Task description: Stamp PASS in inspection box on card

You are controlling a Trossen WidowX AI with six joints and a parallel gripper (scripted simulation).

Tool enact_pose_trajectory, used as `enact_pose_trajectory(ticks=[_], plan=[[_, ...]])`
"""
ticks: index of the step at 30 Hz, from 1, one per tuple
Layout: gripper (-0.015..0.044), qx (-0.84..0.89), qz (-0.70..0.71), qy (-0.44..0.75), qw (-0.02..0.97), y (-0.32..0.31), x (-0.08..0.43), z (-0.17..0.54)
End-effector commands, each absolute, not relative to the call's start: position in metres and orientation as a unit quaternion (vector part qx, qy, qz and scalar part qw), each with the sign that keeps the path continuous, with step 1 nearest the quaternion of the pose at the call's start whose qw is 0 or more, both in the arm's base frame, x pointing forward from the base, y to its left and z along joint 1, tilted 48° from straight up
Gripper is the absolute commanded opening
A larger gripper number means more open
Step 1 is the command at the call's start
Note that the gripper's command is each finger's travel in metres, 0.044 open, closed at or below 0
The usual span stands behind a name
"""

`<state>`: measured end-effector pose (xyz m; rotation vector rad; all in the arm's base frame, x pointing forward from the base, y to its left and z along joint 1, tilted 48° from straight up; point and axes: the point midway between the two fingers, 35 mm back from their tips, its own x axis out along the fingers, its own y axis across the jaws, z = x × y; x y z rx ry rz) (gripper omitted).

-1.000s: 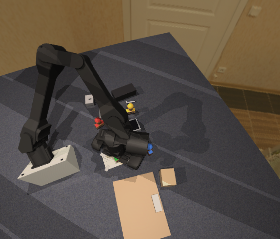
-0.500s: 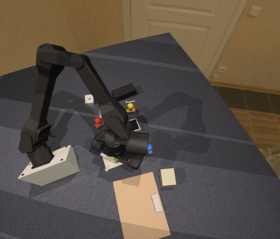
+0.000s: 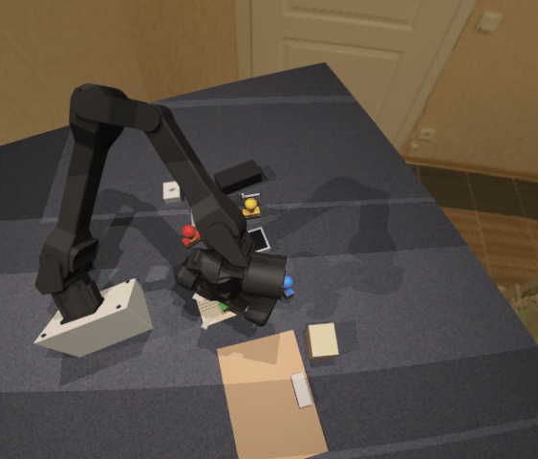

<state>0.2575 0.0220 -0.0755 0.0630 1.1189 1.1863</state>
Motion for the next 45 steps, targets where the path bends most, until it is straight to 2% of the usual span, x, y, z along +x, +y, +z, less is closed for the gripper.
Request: enact_pose_trajectory(ticks=[1,45], plan=[[0.0,0.029,0.529,0.499,0.686,0.023,0.258,-0.075],[0.0,0.029,0.529,0.499,0.686,0.012,0.26,-0.066]])
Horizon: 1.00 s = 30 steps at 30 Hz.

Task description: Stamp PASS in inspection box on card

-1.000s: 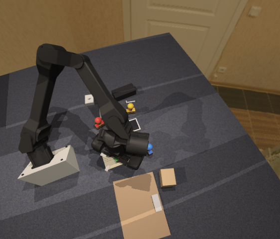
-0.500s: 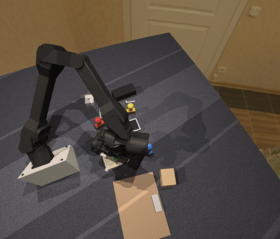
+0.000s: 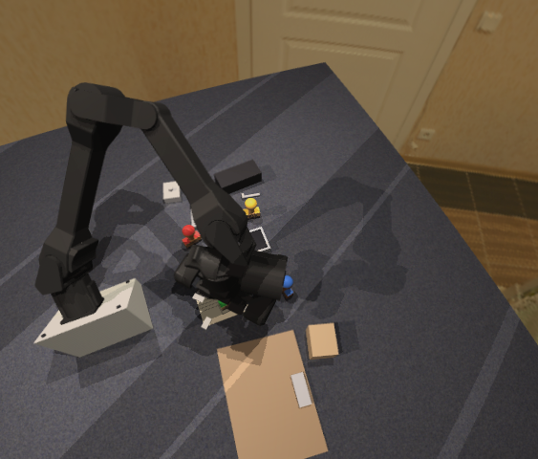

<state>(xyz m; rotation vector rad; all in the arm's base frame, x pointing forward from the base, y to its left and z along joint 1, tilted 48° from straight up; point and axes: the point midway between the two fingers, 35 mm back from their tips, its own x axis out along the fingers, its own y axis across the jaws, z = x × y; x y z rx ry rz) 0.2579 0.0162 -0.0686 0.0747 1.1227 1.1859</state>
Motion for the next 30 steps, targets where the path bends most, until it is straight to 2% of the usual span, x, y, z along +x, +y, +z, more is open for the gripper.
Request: enact_pose_trajectory(ticks=[1,30], plan=[[0.0,0.029,0.529,0.499,0.686,0.01,0.26,-0.065],[0.0,0.028,0.528,0.5,0.686,-0.025,0.263,-0.034]])
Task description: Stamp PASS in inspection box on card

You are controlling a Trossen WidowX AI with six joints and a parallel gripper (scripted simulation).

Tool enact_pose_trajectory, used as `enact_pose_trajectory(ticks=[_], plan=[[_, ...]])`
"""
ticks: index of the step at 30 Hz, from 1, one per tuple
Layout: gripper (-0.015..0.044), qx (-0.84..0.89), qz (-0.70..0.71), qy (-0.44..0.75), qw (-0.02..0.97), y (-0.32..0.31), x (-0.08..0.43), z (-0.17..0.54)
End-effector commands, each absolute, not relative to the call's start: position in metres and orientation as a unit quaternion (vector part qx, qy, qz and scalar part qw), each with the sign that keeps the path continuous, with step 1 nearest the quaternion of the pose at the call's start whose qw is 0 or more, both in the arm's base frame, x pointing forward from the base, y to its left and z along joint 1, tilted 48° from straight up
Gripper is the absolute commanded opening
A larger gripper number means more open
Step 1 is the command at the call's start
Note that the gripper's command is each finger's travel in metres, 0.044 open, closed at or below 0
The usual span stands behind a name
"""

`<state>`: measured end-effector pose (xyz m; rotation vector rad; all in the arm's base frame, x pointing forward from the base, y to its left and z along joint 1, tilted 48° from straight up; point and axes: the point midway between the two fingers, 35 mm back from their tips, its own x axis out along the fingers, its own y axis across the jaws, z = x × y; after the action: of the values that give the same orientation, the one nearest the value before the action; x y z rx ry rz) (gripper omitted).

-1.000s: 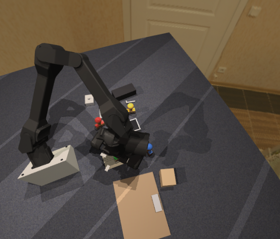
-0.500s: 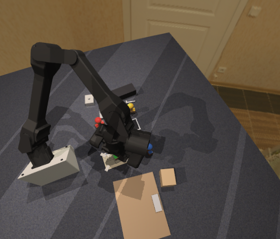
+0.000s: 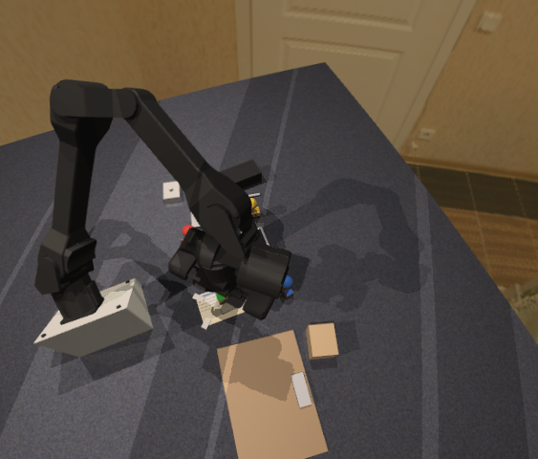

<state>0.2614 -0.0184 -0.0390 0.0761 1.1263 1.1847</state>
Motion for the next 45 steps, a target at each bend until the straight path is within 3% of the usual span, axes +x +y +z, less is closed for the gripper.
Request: enact_pose_trajectory(ticks=[1,9,45], plan=[[0.0,0.028,0.528,0.5,0.686,-0.026,0.263,-0.033],[0.0,0.028,0.529,0.5,0.686,-0.031,0.265,-0.029],[0.0,0.024,0.53,0.496,0.687,-0.058,0.376,-0.062]])
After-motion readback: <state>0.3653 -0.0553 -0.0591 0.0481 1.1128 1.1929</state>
